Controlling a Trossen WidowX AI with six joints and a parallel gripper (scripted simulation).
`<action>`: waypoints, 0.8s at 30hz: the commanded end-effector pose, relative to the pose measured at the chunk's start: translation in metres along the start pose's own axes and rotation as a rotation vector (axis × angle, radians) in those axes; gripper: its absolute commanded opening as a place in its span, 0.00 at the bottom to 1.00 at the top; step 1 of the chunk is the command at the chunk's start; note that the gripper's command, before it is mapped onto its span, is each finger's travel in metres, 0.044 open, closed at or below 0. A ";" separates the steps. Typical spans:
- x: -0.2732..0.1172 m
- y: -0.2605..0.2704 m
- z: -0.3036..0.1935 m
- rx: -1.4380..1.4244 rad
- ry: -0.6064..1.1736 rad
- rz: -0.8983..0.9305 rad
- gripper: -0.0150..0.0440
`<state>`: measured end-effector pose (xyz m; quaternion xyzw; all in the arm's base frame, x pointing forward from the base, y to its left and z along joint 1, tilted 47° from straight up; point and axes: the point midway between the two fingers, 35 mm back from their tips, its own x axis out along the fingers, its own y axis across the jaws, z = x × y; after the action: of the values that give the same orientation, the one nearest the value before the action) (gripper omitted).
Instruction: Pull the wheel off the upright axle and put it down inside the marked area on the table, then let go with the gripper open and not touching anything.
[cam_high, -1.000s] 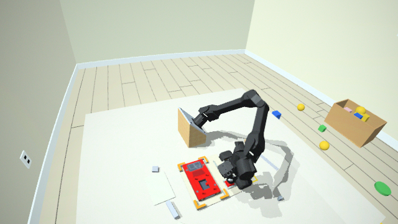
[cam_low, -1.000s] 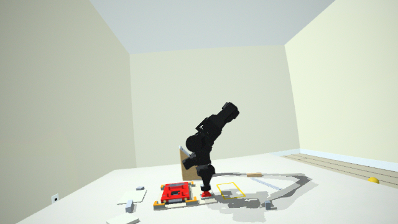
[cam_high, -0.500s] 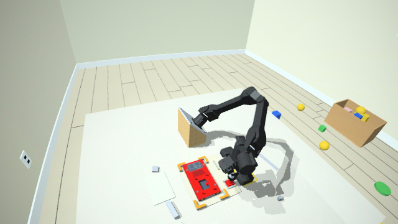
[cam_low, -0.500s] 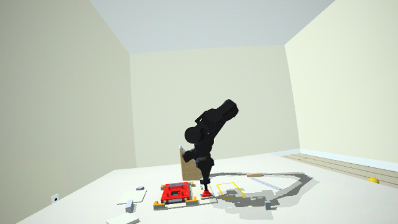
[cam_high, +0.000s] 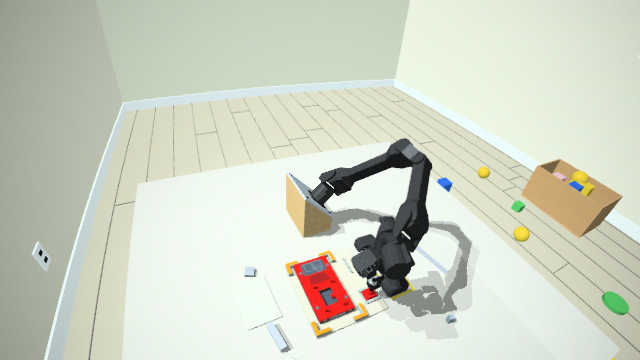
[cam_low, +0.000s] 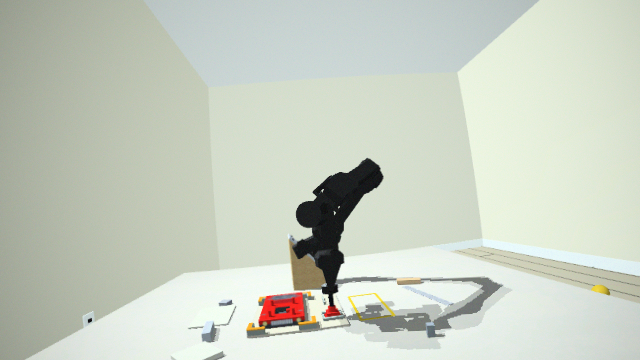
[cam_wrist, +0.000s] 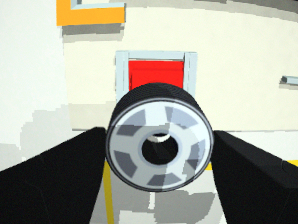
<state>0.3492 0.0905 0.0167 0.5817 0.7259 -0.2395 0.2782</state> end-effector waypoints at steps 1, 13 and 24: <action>-0.005 0.000 0.000 -0.003 -0.004 -0.001 0.25; -0.028 -0.004 -0.011 0.001 -0.002 0.001 0.25; -0.033 -0.024 -0.055 0.001 -0.003 0.000 0.25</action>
<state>0.3322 0.0934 0.0718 0.5808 0.7247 -0.2388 0.2837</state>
